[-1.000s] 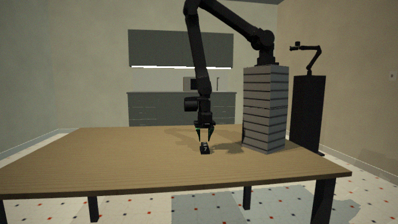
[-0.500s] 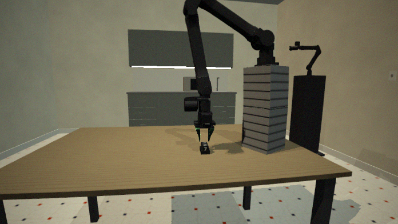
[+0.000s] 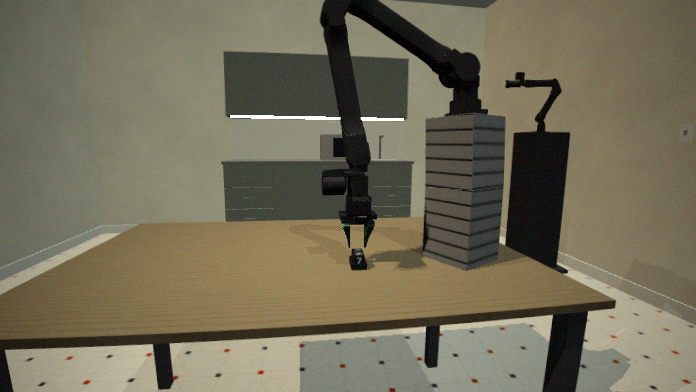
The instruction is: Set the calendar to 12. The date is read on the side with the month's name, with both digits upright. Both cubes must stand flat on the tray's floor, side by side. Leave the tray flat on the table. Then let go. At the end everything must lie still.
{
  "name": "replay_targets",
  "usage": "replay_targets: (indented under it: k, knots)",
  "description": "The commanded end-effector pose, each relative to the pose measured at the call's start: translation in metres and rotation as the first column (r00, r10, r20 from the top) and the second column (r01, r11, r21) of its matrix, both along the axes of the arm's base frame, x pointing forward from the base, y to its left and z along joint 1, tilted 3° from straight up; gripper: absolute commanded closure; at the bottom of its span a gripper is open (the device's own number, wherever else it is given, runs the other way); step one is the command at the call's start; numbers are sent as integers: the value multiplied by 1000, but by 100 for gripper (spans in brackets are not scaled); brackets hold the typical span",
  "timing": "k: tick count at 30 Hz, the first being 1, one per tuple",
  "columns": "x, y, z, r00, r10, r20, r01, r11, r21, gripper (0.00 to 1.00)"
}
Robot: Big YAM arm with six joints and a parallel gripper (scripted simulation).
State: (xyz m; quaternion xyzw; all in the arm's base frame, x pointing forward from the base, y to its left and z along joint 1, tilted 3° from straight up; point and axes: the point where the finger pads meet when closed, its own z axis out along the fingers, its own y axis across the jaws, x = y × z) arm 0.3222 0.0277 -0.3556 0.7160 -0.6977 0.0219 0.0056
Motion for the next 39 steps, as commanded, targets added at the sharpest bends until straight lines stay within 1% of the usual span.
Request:
replay_targets:
  k: [1,39]
  knots:
    - [2,-4,2,1000,-7,5,7,1000,5,56]
    - [-2,-4,2,1000,-9,5,9,1000,5,56]
